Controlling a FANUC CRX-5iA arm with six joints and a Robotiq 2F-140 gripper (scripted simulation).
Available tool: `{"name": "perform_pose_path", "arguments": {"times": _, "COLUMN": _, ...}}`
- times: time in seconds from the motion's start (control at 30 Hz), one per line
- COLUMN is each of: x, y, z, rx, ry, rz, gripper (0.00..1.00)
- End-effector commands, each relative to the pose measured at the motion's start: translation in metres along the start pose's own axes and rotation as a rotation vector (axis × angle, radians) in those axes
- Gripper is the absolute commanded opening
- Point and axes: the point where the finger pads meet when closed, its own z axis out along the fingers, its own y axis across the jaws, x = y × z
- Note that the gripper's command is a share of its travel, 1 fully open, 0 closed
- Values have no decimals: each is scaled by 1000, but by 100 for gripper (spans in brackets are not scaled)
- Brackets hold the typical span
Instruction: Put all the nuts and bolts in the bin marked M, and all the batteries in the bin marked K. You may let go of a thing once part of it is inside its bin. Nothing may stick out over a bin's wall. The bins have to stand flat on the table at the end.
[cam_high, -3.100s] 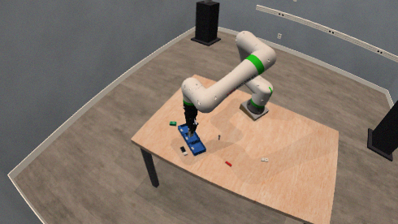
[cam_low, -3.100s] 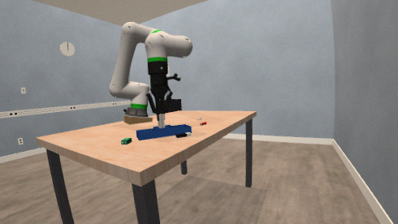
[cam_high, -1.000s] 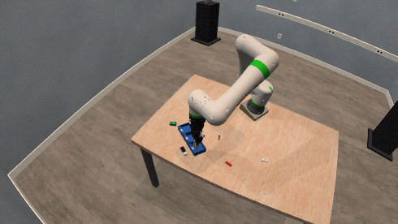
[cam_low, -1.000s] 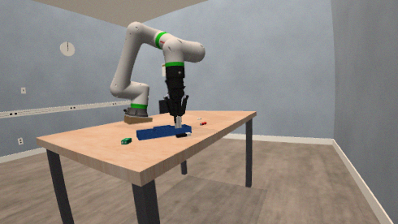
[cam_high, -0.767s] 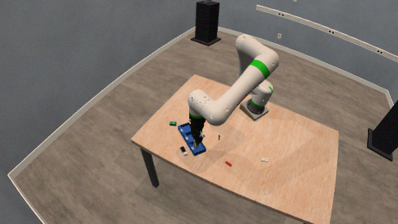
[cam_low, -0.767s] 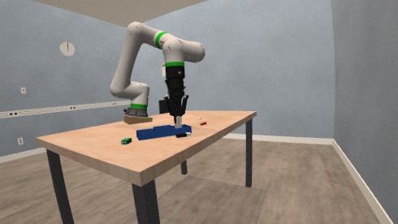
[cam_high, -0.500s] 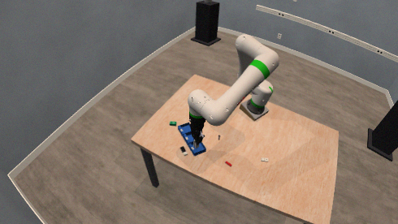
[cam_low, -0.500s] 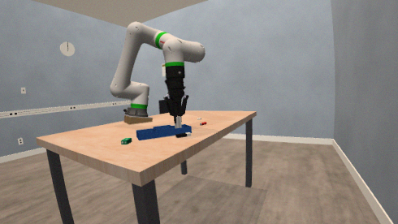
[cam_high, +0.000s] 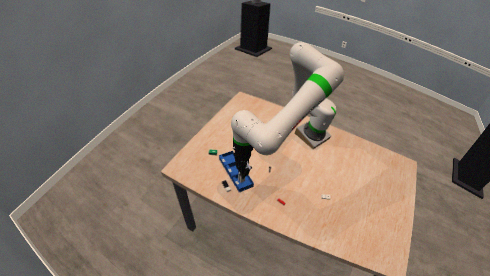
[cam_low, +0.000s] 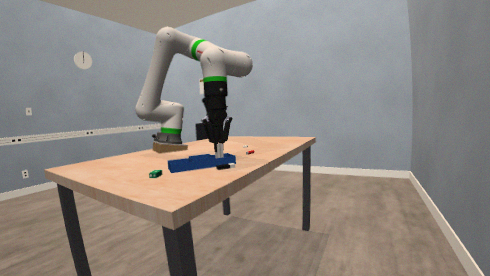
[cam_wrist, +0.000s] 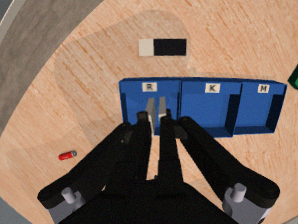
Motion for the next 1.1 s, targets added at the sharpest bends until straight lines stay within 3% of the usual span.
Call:
{"name": "perform_pose_path", "arguments": {"times": 0.0, "x": 0, "y": 0, "z": 0, "rx": 0, "ry": 0, "rz": 0, "gripper": 15}}
{"name": "perform_pose_path", "arguments": {"times": 0.3, "x": 0, "y": 0, "z": 0, "rx": 0, "ry": 0, "rz": 0, "gripper": 15}}
{"name": "perform_pose_path", "arguments": {"times": 1.07, "x": 0, "y": 0, "z": -31, "rx": 0, "ry": 0, "rz": 0, "gripper": 15}}
